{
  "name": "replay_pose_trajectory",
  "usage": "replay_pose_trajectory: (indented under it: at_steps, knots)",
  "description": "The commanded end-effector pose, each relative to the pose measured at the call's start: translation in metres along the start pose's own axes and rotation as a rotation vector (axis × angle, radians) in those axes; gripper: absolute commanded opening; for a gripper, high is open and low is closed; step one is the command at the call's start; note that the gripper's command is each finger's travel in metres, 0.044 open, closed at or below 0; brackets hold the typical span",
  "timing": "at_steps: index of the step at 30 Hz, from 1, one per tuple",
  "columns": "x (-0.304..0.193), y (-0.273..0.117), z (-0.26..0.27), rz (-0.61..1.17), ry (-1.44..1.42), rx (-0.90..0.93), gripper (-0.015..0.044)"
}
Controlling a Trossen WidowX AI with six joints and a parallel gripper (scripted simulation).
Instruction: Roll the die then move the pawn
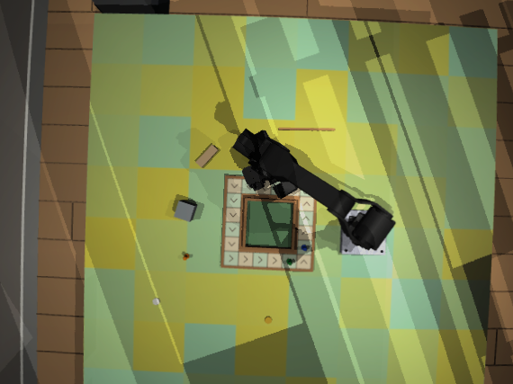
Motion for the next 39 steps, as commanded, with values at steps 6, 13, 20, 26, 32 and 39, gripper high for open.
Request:
replay_pose_trajectory:
  at_steps: [6,13,20,26,32,39]
  knots:
    - [-0.007,-0.063,0.004,-0.011,-0.001,-0.016,0.0000]
    - [-0.011,-0.085,0.008,-0.011,-0.001,-0.016,0.0000]
    - [0.007,-0.080,0.026,-0.013,0.074,-0.014,0.0000]
    - [0.029,-0.073,0.051,-0.016,0.173,-0.011,0.0000]
    - [0.047,-0.066,0.077,-0.018,0.272,-0.007,0.0000]
    - [0.063,-0.057,0.110,-0.020,0.388,-0.002,0.0000]
Point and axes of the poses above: the point midway between the two fingers, 35 mm back from their tips, its own y axis out along the fingers, its own z axis across the jaws, x = y × z, the point moved 10 cm from there along -y, back along the fingers, and after that the axes turned 5 degrees about y, right-handed, at the moved point
